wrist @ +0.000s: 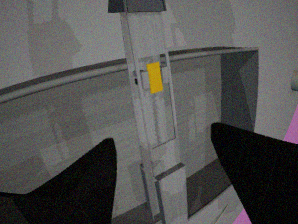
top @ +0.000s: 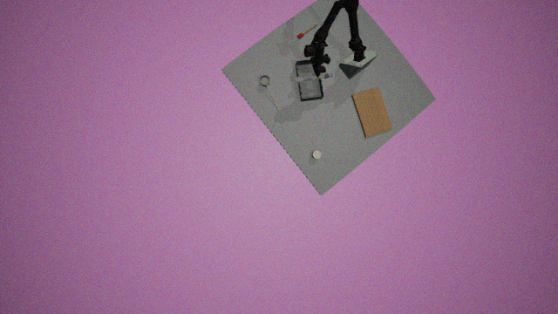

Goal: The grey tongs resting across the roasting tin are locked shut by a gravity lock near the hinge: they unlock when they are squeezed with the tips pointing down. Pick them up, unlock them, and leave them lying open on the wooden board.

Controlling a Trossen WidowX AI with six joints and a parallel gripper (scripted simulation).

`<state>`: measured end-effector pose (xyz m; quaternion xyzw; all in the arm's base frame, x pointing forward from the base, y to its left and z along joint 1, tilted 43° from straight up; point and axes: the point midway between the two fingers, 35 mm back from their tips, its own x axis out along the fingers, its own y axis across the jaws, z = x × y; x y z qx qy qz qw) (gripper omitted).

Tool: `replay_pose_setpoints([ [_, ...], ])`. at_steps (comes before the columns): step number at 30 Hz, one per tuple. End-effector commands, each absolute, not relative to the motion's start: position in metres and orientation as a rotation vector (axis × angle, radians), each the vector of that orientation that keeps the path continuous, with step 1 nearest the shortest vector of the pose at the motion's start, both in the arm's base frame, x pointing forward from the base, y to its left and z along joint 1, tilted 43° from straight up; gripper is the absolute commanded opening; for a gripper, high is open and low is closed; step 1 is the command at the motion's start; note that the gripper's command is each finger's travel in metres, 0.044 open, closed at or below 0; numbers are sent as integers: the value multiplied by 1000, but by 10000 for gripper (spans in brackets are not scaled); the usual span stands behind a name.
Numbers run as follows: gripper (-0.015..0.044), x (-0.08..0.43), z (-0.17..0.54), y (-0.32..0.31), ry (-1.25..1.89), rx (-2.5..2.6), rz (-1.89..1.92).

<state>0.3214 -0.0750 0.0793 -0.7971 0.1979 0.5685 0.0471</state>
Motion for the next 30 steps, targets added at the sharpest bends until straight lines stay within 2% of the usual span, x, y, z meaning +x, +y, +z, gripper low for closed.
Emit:
replay_pose_setpoints([
  [1, 260, 322, 73, -76, 601, -2429, 1743],
  [30, 260, 332, 27, -88, 602, -2430, 1743],
])
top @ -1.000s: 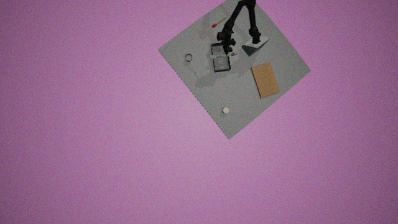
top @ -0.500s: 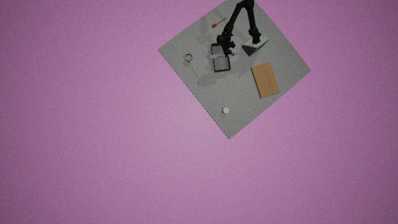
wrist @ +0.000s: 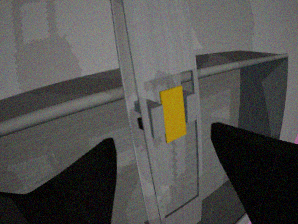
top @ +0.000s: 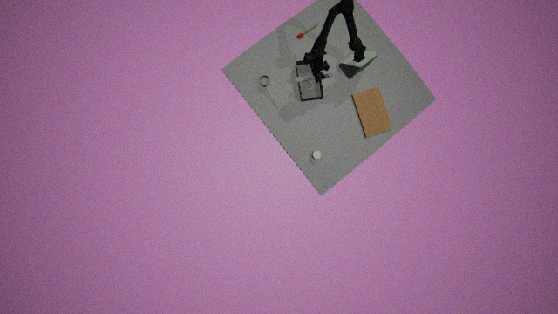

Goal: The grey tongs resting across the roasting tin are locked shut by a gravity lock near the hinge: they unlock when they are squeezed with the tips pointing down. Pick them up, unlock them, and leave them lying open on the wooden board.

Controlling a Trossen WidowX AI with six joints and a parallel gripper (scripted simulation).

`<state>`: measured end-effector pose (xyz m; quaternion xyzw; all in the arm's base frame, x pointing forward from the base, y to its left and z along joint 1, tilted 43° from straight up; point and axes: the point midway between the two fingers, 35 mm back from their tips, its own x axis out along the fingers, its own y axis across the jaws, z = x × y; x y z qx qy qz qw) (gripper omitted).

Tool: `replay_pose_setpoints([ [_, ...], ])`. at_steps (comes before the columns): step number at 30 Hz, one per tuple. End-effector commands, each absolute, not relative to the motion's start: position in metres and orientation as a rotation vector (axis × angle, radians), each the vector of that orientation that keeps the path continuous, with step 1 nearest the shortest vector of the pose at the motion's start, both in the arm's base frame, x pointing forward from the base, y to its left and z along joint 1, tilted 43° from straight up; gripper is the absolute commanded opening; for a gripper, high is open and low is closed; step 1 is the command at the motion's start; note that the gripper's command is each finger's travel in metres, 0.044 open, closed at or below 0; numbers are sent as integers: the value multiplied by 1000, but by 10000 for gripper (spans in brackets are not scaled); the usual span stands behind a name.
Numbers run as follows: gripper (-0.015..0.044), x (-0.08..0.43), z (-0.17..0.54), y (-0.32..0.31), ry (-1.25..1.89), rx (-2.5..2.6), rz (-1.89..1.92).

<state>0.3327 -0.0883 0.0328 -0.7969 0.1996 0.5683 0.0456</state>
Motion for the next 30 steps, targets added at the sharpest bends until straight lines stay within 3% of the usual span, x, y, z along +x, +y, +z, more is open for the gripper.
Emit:
replay_pose_setpoints([
  [1, 260, 332, 26, -89, 602, -2430, 1743],
  [2, 260, 332, 25, -89, 602, -2430, 1743],
  [8, 102, 333, 30, -89, 610, -2433, 1736],
  [17, 43, 333, 30, -89, 610, -2433, 1736],
  [24, -141, 334, 36, -83, 608, -2432, 1737],
  [30, -150, 330, 83, -38, 599, -2428, 1742],
])
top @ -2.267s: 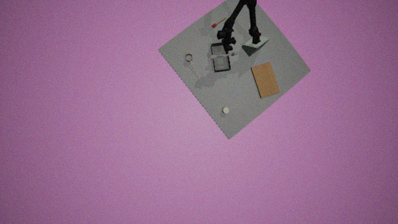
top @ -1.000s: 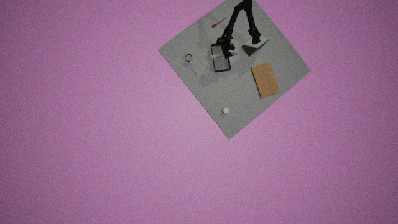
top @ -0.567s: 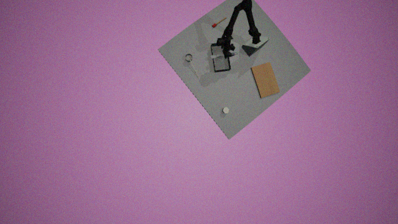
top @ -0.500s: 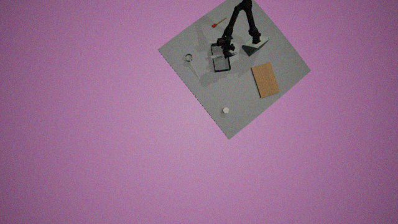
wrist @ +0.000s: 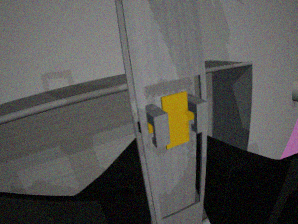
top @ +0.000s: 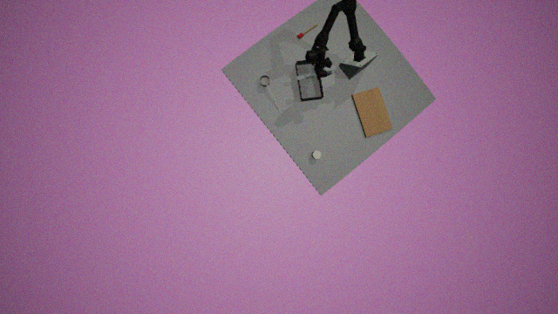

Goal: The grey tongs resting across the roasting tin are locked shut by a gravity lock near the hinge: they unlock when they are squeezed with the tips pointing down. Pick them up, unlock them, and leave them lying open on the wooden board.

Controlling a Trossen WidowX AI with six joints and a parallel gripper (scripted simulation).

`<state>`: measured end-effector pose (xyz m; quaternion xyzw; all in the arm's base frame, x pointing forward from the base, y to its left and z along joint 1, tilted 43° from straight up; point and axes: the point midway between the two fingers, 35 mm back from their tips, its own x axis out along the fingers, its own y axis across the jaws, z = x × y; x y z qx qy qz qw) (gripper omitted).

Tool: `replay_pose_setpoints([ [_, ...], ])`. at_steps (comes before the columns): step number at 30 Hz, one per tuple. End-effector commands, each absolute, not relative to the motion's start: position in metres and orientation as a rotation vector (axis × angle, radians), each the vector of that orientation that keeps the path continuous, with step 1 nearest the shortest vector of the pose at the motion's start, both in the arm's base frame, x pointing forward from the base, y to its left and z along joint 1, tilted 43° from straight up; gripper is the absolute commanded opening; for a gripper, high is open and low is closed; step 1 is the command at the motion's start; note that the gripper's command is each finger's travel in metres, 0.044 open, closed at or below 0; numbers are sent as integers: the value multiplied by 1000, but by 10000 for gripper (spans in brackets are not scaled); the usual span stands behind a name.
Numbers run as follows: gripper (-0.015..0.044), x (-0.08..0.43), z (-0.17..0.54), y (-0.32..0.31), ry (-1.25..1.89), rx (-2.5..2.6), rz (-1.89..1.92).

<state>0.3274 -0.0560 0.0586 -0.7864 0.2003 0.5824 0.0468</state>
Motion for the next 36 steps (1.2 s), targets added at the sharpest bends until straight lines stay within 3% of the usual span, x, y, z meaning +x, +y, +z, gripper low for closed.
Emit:
replay_pose_setpoints([
  [1, -150, 329, 86, -36, 598, -2428, 1743],
  [12, -150, 329, 85, -37, 636, -2419, 1759],
  [30, -150, 330, 86, -43, 1301, -2409, 1897],
  [36, -150, 331, 87, -43, 1326, -2414, 1897],
])
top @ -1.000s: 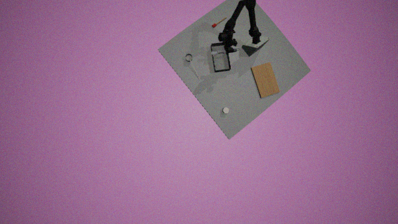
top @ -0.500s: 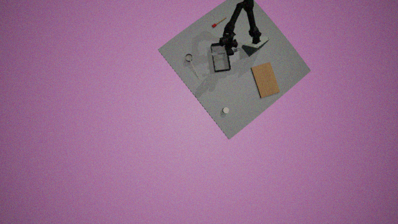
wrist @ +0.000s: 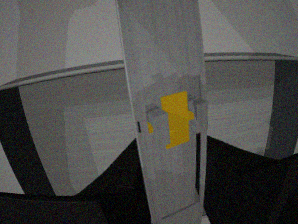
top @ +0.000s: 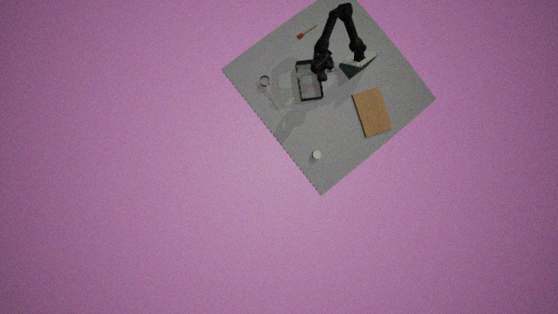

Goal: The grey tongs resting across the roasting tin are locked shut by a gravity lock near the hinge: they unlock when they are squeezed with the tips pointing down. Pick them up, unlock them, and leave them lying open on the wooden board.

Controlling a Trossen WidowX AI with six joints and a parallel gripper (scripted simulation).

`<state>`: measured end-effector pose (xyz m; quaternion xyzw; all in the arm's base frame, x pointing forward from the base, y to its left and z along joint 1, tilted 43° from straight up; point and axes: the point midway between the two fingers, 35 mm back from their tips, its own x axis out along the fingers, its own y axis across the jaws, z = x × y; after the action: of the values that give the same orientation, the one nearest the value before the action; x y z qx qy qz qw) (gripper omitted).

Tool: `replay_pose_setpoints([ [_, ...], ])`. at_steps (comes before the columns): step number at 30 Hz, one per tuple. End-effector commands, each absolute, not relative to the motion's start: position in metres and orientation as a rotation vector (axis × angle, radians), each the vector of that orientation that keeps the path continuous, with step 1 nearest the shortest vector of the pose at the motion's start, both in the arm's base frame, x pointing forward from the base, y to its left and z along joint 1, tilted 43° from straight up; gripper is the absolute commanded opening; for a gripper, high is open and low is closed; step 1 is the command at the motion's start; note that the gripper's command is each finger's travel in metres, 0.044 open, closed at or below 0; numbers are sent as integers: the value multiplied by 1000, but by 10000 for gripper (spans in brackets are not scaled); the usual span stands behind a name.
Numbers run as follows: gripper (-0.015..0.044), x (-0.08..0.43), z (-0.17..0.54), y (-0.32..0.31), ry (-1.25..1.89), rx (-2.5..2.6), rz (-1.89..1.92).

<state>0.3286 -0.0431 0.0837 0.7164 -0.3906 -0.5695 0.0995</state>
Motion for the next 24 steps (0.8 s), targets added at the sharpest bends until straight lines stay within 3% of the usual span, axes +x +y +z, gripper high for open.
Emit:
replay_pose_setpoints([
  [1, -150, 331, 87, -43, -1165, 2122, -1667],
  [24, -150, 355, 19, 60, -1469, 2316, -1627],
])
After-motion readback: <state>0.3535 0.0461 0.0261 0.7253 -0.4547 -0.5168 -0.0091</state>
